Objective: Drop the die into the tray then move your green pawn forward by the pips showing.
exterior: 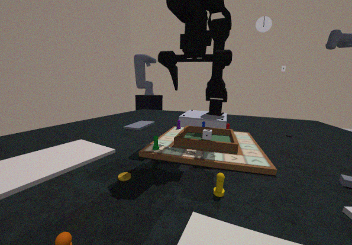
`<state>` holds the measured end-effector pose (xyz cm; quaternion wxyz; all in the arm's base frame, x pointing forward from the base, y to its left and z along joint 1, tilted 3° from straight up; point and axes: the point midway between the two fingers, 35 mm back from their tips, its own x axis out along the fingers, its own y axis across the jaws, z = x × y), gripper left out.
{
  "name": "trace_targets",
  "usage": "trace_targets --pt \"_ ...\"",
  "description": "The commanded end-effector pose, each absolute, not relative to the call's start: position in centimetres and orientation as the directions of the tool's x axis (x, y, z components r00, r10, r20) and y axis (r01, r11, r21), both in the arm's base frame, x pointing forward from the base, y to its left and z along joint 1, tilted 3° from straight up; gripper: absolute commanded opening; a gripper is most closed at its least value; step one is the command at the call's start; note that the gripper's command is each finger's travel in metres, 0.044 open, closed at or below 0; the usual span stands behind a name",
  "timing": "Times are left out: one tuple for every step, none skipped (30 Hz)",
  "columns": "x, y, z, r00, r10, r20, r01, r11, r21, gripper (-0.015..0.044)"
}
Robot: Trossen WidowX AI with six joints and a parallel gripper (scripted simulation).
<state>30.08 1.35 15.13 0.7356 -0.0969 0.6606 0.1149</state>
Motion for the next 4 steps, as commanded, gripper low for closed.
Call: trace_targets --pt "30.13 1.26 14.64 0.08 0.041 -0.996 -0.298 0.954 0.015 0.044" --pt "30.13 1.26 14.64 0.08 0.041 -0.996 -0.298 0.954 0.015 0.044" --pt "30.13 1.26 14.64 0.08 0.041 -0.996 -0.298 0.954 0.015 0.044" --pt "30.13 1.26 14.64 0.08 0.041 -0.996 -0.298 0.954 0.015 0.044"
